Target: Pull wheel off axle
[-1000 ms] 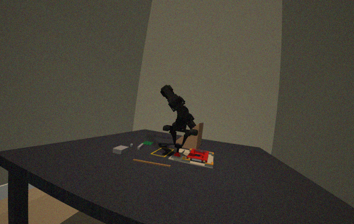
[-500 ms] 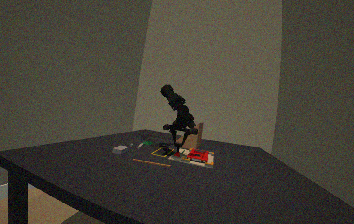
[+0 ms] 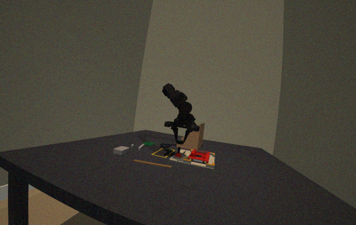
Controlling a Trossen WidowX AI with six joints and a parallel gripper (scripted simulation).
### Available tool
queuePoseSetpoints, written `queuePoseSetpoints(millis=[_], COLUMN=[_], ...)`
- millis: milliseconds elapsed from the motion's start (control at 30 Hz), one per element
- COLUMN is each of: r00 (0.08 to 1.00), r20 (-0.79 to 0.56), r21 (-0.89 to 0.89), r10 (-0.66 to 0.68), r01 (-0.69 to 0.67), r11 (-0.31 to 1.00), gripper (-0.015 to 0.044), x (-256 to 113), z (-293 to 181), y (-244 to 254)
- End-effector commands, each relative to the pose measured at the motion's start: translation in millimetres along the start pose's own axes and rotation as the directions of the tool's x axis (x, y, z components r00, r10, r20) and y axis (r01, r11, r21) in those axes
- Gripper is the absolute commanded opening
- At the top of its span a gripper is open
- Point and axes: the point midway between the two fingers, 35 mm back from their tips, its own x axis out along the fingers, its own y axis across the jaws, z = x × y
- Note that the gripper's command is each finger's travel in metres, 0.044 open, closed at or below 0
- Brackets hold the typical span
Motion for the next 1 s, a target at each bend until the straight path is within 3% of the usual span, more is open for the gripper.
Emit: queuePoseSetpoints(millis=[0,967], r00=[1.000,1.000], r20=[0.007,0.005], r21=[0.005,0.003], r10=[0.006,0.003], r01=[-0.006,-0.003], r11=[1.000,1.000], gripper=[0.0000,0.0000], x=[-18,-17], z=[0,-51], y=[0,-96])
